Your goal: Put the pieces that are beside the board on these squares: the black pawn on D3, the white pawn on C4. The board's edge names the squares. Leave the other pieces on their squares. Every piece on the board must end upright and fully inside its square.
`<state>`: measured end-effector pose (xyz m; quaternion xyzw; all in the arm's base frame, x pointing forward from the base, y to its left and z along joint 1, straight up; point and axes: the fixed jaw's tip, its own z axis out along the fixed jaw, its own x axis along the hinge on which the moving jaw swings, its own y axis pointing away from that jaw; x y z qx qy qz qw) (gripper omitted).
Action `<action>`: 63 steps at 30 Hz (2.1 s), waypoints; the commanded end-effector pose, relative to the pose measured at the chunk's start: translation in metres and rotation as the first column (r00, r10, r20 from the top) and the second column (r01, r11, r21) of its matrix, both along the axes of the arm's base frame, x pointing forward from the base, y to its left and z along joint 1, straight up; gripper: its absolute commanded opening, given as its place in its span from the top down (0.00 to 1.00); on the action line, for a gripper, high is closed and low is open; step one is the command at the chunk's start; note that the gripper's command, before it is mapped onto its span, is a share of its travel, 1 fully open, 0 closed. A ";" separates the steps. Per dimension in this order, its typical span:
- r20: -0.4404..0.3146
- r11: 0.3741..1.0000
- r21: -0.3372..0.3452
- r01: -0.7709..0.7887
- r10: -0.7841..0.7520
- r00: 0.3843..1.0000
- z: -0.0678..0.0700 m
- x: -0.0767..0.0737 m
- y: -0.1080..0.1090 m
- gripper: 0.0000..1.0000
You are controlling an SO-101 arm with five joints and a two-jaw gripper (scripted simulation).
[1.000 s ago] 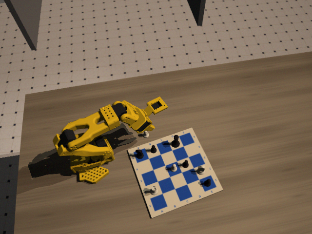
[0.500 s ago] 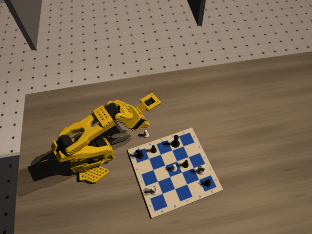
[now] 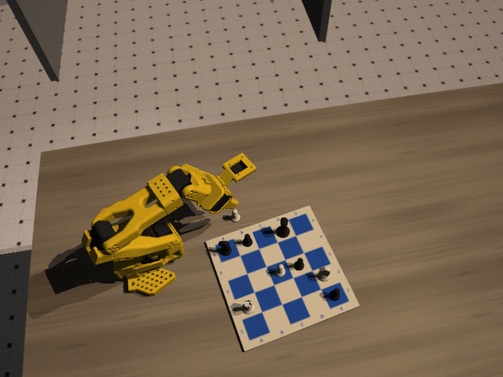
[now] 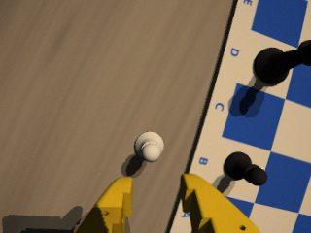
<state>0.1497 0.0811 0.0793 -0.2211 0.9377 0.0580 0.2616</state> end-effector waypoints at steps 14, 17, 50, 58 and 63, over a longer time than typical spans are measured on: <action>-0.003 1.000 0.006 0.003 -0.003 1.000 -0.001 0.000 0.002 0.91; -0.003 1.000 0.006 0.003 -0.003 1.000 -0.001 0.000 0.002 0.91; -0.004 1.000 0.005 0.003 -0.003 1.000 -0.058 0.001 0.002 0.91; -0.004 1.000 0.005 0.003 -0.003 1.000 -0.066 0.001 0.002 0.91; -0.004 1.000 0.005 0.003 -0.003 1.000 -0.068 0.001 0.002 0.91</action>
